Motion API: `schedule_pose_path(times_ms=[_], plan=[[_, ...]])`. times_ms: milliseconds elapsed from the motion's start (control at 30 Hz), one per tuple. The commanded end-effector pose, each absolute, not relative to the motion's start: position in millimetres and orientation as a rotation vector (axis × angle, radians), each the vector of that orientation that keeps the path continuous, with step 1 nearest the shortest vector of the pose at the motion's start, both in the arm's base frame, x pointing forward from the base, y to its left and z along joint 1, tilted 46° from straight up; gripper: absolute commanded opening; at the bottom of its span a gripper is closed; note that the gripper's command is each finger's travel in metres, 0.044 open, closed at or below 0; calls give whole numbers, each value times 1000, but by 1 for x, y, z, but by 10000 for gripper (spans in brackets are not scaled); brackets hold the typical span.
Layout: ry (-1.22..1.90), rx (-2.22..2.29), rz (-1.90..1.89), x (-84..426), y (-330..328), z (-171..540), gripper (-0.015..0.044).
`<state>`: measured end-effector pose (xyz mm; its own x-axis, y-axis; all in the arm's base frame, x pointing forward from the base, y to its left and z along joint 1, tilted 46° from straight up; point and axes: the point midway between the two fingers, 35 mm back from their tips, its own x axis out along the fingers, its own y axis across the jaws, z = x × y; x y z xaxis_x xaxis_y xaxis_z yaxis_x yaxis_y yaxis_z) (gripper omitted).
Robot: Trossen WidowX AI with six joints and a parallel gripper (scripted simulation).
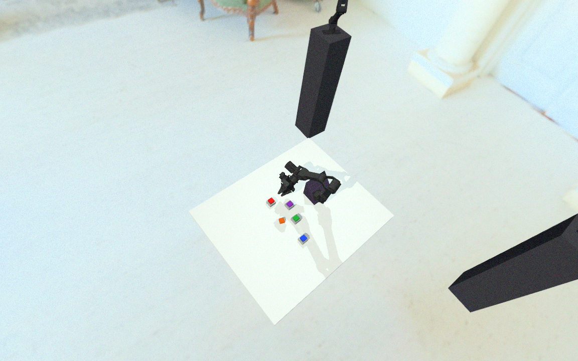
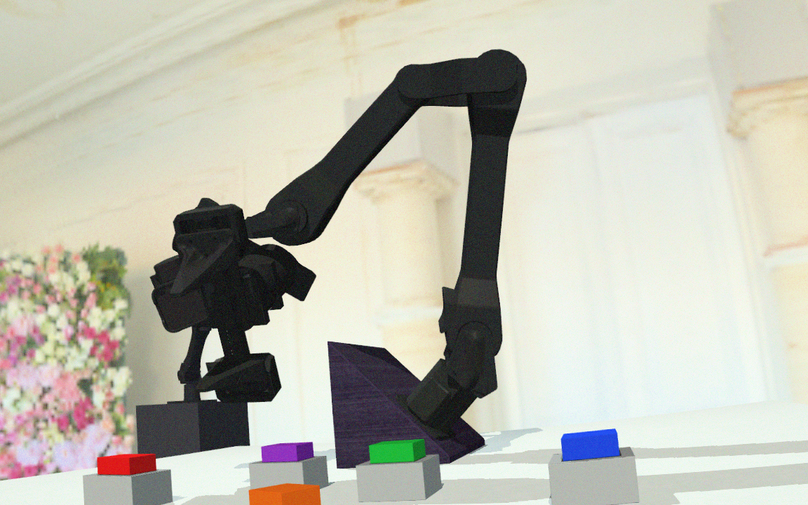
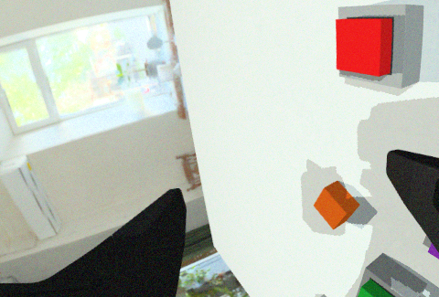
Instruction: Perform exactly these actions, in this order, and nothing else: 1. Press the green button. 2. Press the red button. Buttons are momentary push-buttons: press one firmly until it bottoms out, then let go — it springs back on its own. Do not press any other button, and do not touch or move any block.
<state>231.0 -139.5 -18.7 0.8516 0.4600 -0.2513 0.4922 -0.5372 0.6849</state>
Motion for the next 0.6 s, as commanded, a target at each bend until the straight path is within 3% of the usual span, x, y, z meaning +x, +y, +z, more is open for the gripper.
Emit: schedule_pose_path(times_ms=[0,333,567], plan=[[699,2204,-51,232,-139,-18,400],[1271,1178,275,260,-81,45,400],[1418,780,529,248,-51,87,400]])
